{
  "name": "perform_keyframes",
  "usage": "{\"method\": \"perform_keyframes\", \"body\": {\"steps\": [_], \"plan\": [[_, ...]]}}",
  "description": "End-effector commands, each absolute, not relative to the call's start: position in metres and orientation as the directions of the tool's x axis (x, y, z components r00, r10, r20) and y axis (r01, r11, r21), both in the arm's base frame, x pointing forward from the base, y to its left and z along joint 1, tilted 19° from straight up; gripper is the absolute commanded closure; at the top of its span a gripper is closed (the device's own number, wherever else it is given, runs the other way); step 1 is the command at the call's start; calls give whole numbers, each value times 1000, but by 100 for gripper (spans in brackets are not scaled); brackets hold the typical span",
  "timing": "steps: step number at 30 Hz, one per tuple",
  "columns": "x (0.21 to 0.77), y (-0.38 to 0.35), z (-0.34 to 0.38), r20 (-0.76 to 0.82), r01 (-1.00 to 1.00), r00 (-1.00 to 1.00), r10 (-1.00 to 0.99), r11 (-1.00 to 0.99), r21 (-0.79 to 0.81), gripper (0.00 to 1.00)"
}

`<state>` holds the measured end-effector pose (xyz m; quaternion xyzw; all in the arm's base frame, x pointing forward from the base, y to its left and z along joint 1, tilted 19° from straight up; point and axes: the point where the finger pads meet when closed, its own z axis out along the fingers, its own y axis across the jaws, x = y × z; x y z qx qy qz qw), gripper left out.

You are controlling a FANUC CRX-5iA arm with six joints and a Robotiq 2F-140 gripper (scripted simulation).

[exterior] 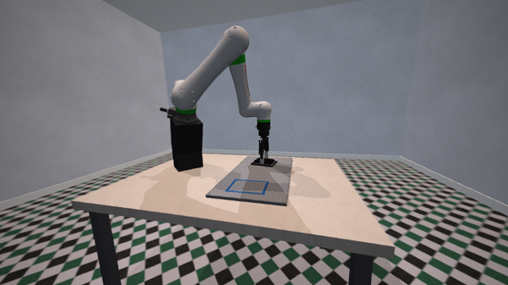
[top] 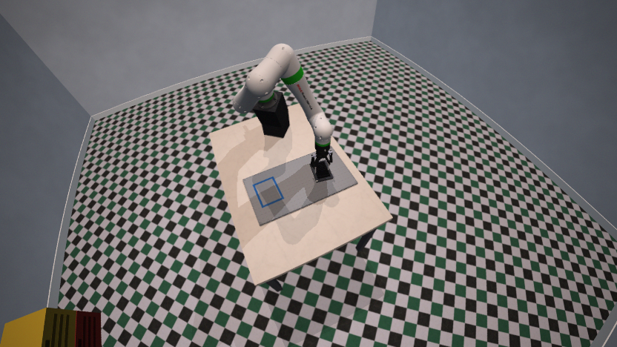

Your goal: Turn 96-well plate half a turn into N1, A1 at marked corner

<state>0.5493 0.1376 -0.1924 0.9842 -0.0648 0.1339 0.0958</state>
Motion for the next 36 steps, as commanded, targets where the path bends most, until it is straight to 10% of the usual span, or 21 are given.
{"method": "perform_keyframes", "body": {"steps": [1, 3, 4, 36], "plan": [[550, 138, -193, 276, -153, 956, -102, -973, 171, 100], [550, 138, -193, 276, -153, 956, -102, -973, 171, 100], [550, 138, -193, 276, -153, 956, -102, -973, 171, 0], [543, 143, -168, 276, -153, 956, -102, -973, 171, 0]]}}
